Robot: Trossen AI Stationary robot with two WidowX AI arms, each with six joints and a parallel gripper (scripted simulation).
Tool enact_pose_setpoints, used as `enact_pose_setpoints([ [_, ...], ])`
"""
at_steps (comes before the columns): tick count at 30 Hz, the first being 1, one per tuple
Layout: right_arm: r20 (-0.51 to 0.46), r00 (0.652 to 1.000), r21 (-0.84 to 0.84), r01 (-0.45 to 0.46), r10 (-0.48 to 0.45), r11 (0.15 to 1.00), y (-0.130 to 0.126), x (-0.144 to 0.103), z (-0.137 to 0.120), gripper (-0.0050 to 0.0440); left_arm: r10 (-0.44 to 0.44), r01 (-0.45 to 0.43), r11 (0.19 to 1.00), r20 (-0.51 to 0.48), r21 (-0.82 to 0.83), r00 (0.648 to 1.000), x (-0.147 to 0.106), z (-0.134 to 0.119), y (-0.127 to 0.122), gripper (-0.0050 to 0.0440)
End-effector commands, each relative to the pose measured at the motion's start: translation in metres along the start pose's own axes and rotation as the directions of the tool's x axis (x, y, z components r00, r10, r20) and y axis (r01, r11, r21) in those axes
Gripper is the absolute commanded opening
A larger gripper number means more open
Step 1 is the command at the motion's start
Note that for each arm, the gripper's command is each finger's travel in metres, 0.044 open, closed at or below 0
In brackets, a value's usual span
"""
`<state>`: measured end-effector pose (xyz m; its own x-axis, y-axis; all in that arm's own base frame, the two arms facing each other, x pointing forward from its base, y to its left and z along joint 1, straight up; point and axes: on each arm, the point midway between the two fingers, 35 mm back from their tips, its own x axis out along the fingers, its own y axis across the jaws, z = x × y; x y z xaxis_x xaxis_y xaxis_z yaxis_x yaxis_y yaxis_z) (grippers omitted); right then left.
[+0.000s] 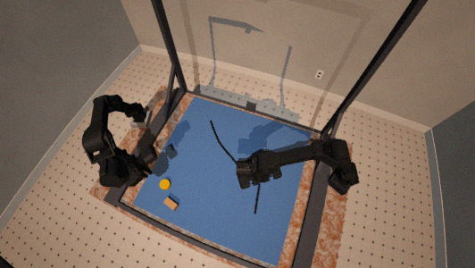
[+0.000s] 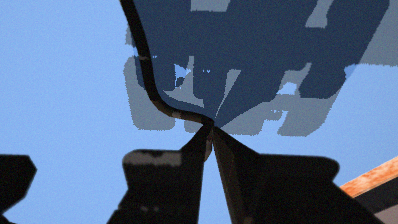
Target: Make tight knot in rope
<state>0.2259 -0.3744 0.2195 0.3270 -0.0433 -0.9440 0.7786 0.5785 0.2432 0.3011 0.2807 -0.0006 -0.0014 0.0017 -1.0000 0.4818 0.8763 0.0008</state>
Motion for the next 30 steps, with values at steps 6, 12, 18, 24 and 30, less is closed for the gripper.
enact_pose_setpoints([
  [6, 0.032, 0.999, -0.015, 0.001, 0.000, 1.000, 0.004, -0.013, 0.001, 0.0085, 0.031, -0.031, 1.000, 0.014, -0.003, 0.999, -0.012, 0.016, -0.008, 0.0030],
  [12, 0.032, 0.999, -0.015, 0.001, 0.000, 1.000, 0.004, -0.013, 0.001, 0.0085, 0.031, -0.031, 1.000, 0.014, -0.003, 0.999, -0.012, 0.021, -0.009, 0.0030],
  [18, 0.032, 0.999, -0.015, 0.001, 0.000, 1.000, 0.004, -0.013, 0.001, 0.0085, 0.031, -0.030, 1.000, 0.015, -0.003, 0.999, -0.012, 0.033, -0.011, 0.0030],
  [24, 0.032, 0.999, -0.015, 0.001, 0.000, 1.000, 0.004, -0.013, 0.001, 0.0085, 0.030, -0.030, 1.000, 0.016, -0.003, 0.999, -0.013, 0.038, -0.012, 0.0030],
  [30, 0.032, 0.999, -0.015, 0.001, 0.000, 1.000, 0.004, -0.013, 0.001, 0.0085, 0.030, -0.030, 1.000, 0.017, -0.003, 0.999, -0.013, 0.053, -0.014, 0.0030],
])
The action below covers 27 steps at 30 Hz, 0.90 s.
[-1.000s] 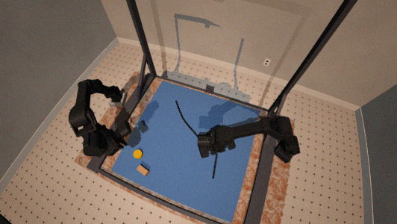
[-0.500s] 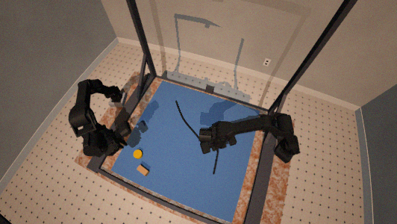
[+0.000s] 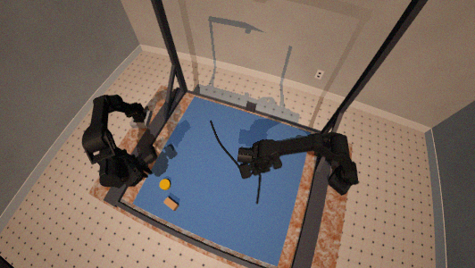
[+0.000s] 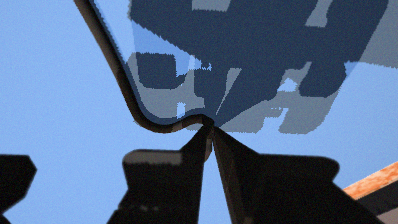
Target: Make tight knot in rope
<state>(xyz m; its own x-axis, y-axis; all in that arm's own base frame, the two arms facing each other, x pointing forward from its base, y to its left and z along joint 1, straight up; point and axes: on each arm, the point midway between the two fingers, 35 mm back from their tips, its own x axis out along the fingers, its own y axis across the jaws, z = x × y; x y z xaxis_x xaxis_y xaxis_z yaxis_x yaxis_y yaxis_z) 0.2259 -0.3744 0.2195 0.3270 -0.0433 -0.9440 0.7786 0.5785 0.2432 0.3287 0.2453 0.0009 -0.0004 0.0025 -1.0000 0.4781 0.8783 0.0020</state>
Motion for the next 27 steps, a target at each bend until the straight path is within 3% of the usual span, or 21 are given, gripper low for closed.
enact_pose_setpoints([
  [1, 0.032, 0.999, -0.015, 0.001, 0.000, 1.000, 0.004, -0.013, 0.001, 0.0085, 0.029, -0.029, 1.000, 0.017, 0.001, 0.999, -0.011, 0.012, 0.004, 0.0030],
  [27, 0.032, 0.999, -0.015, 0.001, 0.000, 1.000, 0.004, -0.013, 0.001, 0.0085, 0.029, -0.029, 1.000, 0.020, 0.001, 0.999, -0.012, 0.048, 0.004, 0.0030],
])
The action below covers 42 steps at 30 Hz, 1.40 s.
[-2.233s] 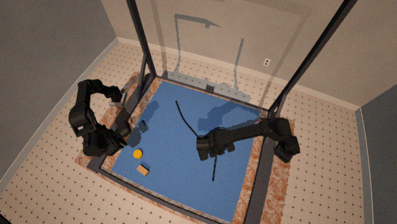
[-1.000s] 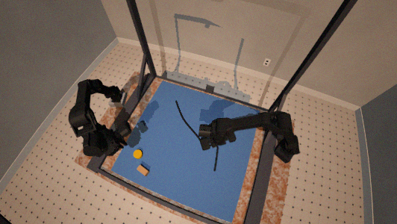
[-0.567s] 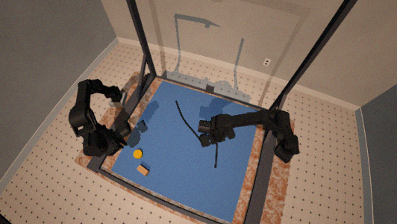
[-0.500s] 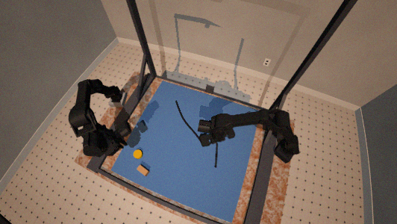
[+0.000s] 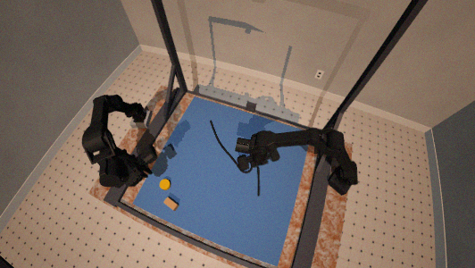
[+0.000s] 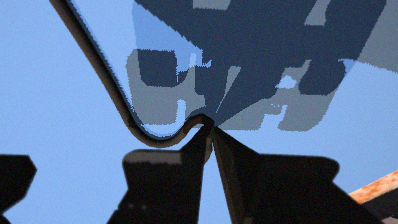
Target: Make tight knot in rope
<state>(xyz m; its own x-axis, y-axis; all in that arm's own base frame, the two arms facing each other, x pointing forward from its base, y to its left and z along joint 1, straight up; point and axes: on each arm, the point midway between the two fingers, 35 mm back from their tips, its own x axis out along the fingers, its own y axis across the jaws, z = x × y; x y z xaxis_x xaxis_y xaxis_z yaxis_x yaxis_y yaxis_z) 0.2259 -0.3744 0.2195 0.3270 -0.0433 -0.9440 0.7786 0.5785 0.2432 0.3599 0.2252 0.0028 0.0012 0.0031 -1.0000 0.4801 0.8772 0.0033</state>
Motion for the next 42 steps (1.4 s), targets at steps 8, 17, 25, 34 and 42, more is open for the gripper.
enact_pose_setpoints([
  [8, 0.032, 0.999, -0.015, 0.001, 0.000, 1.000, 0.004, -0.013, 0.001, 0.0085, 0.028, -0.028, 1.000, 0.019, -0.002, 0.999, -0.011, 0.023, 0.011, 0.0030],
  [17, 0.032, 0.999, -0.015, 0.001, 0.000, 1.000, 0.004, -0.013, 0.001, 0.0085, 0.028, -0.028, 1.000, 0.021, -0.002, 0.999, -0.012, 0.038, 0.016, 0.0030],
  [25, 0.032, 0.999, -0.015, 0.001, 0.000, 1.000, 0.004, -0.013, 0.001, 0.0085, 0.029, -0.028, 1.000, 0.021, -0.002, 0.999, -0.012, 0.047, 0.019, 0.0030],
  [34, 0.032, 0.999, -0.015, 0.001, 0.000, 1.000, 0.004, -0.013, 0.001, 0.0085, 0.029, -0.029, 1.000, 0.022, -0.002, 0.999, -0.013, 0.060, 0.031, 0.0030],
  [42, 0.032, 0.999, -0.015, 0.001, 0.000, 1.000, 0.004, -0.013, 0.001, 0.0085, 0.030, -0.030, 1.000, 0.023, -0.002, 0.999, -0.013, 0.065, 0.037, 0.0030],
])
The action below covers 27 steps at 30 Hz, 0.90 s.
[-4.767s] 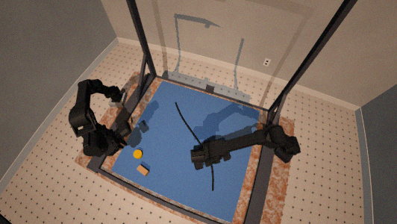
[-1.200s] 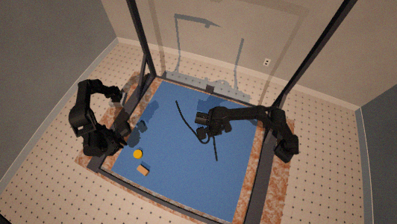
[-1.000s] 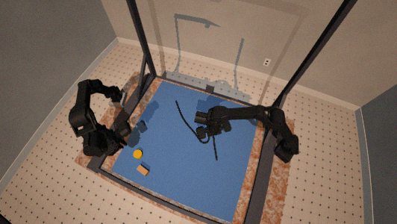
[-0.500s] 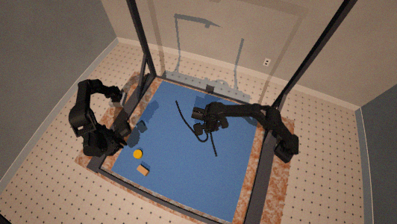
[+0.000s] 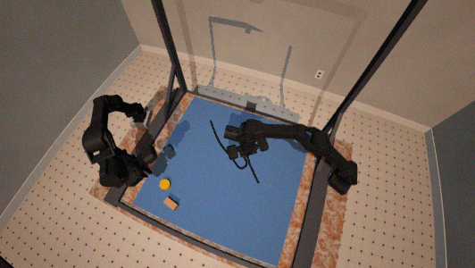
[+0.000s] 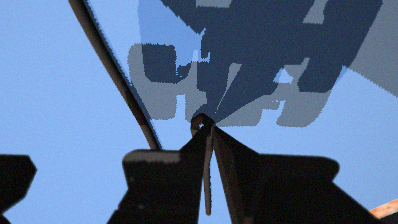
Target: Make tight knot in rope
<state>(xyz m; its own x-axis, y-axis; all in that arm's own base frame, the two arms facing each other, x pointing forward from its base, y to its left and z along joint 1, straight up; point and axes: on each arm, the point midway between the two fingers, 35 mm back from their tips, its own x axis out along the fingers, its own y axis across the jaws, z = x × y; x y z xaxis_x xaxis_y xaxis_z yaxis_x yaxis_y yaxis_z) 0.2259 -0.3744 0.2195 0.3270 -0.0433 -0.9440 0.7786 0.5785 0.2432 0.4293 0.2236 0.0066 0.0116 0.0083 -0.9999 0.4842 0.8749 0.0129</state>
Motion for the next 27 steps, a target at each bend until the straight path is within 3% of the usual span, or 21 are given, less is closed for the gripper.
enact_pose_setpoints([
  [1, 0.032, 0.999, -0.015, 0.001, 0.000, 1.000, 0.004, -0.013, 0.001, 0.0085, 0.020, -0.020, 1.000, 0.016, -0.006, 1.000, -0.010, 0.004, 0.005, 0.0030],
  [15, 0.032, 0.999, -0.015, 0.001, 0.000, 1.000, 0.004, -0.013, 0.001, 0.0085, 0.041, -0.041, 0.999, 0.030, -0.007, 0.999, -0.011, 0.021, 0.021, 0.0030],
  [16, 0.032, 0.999, -0.015, 0.001, 0.000, 1.000, 0.004, -0.013, 0.001, 0.0085, 0.041, -0.041, 0.999, 0.030, -0.007, 0.999, -0.011, 0.021, 0.021, 0.0054],
  [18, 0.032, 0.999, -0.015, 0.001, 0.000, 1.000, 0.004, -0.013, 0.001, 0.0085, 0.041, -0.041, 0.999, 0.030, -0.007, 0.999, -0.011, 0.021, 0.021, 0.0054],
  [27, 0.032, 0.999, -0.015, 0.001, 0.000, 1.000, 0.004, -0.013, 0.001, 0.0085, 0.041, -0.041, 0.999, 0.030, -0.007, 0.999, -0.011, 0.021, 0.021, 0.0270],
])
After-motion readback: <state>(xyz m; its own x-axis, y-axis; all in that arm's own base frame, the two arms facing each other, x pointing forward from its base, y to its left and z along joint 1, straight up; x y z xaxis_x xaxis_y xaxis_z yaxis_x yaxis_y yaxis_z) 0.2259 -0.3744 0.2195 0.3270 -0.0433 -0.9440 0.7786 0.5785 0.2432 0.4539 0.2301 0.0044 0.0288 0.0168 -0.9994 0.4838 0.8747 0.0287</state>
